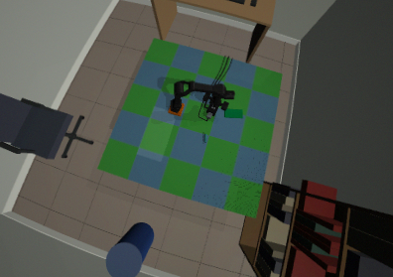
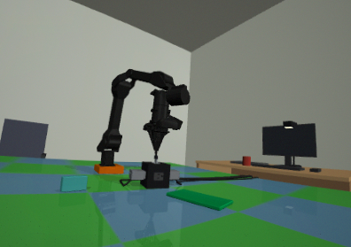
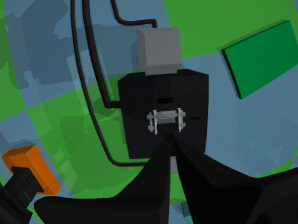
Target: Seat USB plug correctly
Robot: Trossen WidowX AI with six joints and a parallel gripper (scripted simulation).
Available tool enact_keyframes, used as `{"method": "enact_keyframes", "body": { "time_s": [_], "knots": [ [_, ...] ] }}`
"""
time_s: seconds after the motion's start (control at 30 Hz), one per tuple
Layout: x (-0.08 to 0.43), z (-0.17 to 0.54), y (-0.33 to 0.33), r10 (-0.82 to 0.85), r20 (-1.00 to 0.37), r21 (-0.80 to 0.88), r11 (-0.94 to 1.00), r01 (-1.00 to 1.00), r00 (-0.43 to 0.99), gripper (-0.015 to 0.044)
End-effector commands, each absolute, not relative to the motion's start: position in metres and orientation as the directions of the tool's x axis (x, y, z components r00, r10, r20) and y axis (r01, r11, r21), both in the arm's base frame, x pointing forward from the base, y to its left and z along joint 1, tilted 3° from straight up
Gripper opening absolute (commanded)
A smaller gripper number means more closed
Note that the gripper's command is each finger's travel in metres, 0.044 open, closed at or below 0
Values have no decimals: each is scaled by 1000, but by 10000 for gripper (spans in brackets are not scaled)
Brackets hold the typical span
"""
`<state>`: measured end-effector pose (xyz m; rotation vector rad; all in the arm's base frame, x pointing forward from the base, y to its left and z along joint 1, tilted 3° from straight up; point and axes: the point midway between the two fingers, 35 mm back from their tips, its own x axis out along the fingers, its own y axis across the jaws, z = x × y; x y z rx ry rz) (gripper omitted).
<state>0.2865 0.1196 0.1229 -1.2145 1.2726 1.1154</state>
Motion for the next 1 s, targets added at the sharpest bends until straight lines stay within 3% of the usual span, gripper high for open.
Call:
{"method": "enact_keyframes", "body": {
  "time_s": [0.0,0.97],
  "knots": [
    [287,122,119,-68,-997,-24,61,-998,20,0],
    [287,119,119,-68,-997,-25,61,-998,20,0]
  ]
}}
